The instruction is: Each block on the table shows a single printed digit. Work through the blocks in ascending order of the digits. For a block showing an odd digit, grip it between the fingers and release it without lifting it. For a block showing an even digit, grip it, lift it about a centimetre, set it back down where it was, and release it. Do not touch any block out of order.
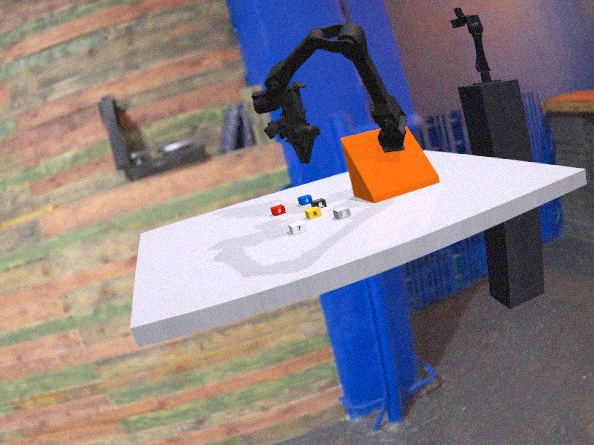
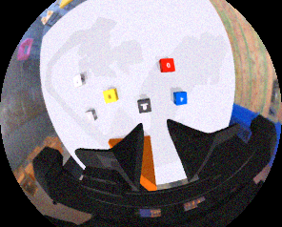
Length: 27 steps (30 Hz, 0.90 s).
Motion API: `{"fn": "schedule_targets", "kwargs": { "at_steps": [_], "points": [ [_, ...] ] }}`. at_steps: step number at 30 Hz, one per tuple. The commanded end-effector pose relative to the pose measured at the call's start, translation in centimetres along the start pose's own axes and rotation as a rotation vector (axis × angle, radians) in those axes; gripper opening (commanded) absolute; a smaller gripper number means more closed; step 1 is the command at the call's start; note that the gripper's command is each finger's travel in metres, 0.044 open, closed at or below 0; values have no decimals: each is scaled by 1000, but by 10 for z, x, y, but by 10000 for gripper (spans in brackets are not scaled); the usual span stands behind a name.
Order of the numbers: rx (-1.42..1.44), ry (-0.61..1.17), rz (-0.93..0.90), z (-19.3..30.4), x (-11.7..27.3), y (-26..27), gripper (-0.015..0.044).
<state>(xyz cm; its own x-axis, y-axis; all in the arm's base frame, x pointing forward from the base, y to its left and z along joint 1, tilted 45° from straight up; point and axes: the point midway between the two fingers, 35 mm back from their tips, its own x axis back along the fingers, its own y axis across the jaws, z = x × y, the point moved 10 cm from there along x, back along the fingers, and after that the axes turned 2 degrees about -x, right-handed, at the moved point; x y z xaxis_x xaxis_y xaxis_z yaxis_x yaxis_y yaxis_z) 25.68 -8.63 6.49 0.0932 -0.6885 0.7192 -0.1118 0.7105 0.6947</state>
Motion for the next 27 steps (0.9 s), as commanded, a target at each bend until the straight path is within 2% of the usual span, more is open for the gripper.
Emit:
{"fn": "schedule_targets", "kwargs": {
  "at_steps": [1, 4, 8, 27],
  "points": [
    [-4, 9, -10, 0, -37, 3, 225],
    [-3, 10, -16, 3, -74, 5, 304],
    [-3, 10, -16, 3, -76, 6, 400],
    [-3, 10, -17, 3, -104, 6, 400]
  ]
}}
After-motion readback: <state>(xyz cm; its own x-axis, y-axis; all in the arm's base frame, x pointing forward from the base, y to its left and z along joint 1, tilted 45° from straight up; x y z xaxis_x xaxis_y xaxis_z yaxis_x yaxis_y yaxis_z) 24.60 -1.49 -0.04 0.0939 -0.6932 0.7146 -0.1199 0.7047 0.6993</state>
